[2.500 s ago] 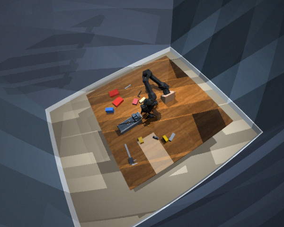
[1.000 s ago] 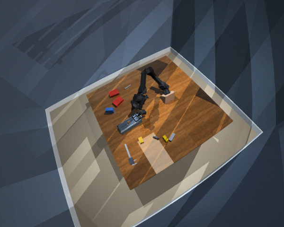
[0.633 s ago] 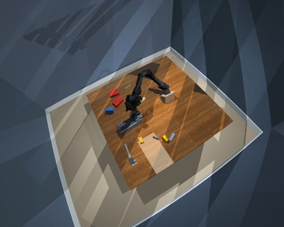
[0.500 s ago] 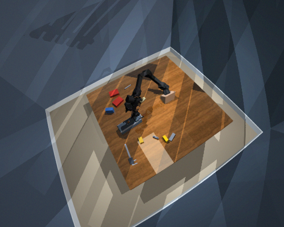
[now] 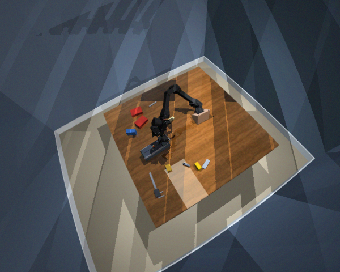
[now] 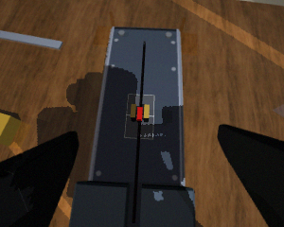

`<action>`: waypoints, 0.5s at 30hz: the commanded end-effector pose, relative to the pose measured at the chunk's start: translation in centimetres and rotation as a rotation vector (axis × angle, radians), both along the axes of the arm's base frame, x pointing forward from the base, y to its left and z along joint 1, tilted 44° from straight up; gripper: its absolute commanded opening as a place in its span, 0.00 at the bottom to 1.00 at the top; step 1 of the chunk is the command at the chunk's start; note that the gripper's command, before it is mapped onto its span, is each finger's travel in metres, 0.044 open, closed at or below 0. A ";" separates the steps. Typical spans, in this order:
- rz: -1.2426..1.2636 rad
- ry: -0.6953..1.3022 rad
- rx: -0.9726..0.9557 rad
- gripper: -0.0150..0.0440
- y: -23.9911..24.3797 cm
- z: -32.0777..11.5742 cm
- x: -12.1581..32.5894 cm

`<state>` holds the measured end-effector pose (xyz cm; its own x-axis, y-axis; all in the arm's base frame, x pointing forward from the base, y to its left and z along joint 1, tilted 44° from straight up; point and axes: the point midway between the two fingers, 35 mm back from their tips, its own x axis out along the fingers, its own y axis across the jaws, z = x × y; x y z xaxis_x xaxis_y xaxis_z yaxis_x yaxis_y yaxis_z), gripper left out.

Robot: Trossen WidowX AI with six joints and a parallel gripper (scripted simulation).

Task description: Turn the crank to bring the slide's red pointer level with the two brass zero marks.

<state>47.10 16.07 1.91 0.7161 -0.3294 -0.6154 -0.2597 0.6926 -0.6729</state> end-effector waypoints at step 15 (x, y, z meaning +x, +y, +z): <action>0.001 0.003 0.002 1.00 3.1 3.2 -0.5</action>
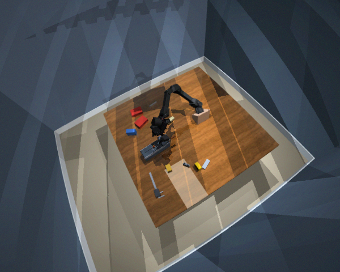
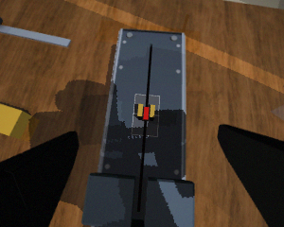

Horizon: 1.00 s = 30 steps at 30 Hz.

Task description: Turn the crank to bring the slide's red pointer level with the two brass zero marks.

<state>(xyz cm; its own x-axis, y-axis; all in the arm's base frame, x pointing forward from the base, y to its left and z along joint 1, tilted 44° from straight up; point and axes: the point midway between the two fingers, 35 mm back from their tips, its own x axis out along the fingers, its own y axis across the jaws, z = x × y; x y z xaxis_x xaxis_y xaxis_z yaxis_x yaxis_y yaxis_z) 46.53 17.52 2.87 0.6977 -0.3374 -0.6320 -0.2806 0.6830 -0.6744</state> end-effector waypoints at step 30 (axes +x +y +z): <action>-0.030 -0.139 0.033 1.00 2.7 0.3 -13.7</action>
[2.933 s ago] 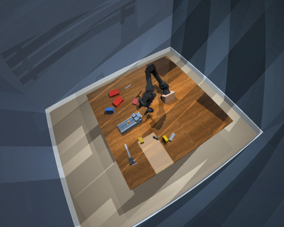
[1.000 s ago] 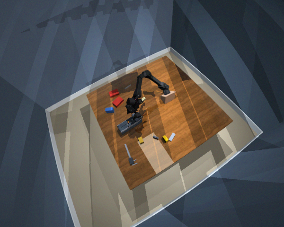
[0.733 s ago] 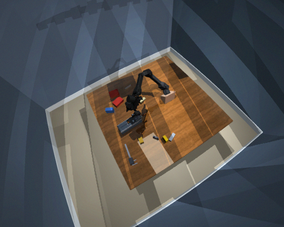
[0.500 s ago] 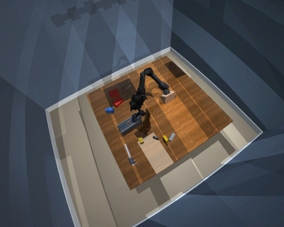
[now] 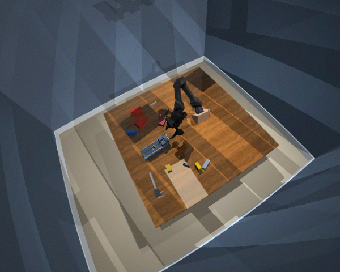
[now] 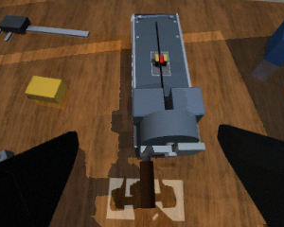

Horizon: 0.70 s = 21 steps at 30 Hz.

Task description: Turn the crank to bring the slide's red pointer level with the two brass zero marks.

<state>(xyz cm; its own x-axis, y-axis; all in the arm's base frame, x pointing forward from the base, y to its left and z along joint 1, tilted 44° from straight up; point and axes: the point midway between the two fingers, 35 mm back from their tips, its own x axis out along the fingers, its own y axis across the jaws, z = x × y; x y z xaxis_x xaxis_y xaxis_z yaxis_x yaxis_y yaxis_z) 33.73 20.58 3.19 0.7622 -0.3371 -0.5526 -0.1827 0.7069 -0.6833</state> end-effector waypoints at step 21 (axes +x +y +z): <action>-0.008 -0.019 0.003 1.00 -5.1 -4.9 -0.1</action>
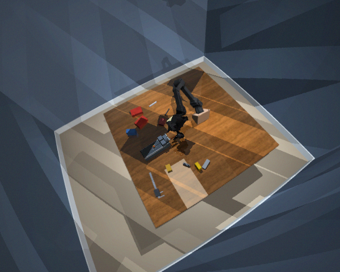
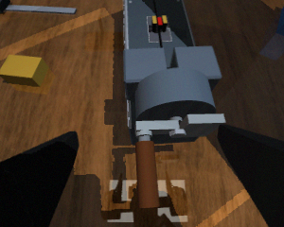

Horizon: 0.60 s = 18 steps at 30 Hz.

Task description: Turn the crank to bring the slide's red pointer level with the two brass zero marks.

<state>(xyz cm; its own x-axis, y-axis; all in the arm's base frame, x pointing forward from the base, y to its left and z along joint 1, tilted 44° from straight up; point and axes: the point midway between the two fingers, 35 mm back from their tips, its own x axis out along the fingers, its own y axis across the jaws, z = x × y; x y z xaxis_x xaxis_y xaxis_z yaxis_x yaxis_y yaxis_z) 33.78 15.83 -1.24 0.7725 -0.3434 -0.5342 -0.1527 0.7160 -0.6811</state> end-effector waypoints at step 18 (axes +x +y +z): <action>0.007 0.011 -0.006 1.00 -2.0 -2.6 0.3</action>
<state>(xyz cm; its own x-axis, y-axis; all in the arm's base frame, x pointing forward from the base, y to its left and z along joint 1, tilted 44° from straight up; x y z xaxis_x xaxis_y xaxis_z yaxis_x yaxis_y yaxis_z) 34.30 14.39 -3.02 0.7763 -0.3385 -0.5317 -0.1506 0.7195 -0.6780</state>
